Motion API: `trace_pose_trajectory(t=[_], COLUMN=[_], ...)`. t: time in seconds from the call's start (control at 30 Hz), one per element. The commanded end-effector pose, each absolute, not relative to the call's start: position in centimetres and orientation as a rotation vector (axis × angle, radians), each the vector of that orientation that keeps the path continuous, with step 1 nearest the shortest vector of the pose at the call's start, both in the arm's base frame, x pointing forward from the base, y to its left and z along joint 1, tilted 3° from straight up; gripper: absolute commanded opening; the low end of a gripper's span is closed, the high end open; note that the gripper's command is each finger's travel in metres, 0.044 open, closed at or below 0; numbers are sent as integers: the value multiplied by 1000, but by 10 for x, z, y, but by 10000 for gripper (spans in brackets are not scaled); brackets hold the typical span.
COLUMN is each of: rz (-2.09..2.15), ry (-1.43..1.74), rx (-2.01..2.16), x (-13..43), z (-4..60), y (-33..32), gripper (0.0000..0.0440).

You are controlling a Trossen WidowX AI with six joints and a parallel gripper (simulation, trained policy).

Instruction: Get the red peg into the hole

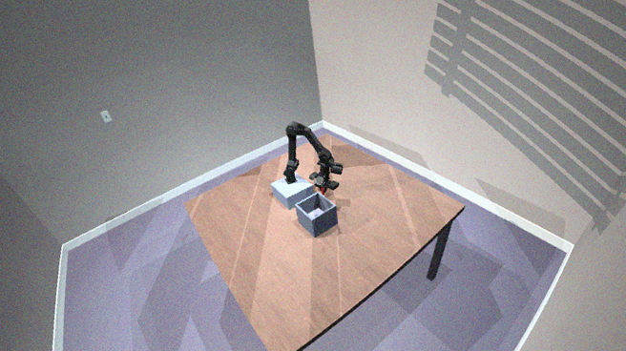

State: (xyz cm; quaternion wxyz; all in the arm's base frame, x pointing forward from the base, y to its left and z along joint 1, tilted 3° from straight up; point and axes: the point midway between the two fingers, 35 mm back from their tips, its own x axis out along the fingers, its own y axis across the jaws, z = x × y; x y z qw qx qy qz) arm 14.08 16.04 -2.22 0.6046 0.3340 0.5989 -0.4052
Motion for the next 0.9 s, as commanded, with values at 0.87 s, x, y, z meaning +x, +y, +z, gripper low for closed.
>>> trace_pose_trajectory(t=[0.87], rz=[-759], ry=[1360], rx=[1020], x=[191], z=[35], y=[212], gripper=[0])
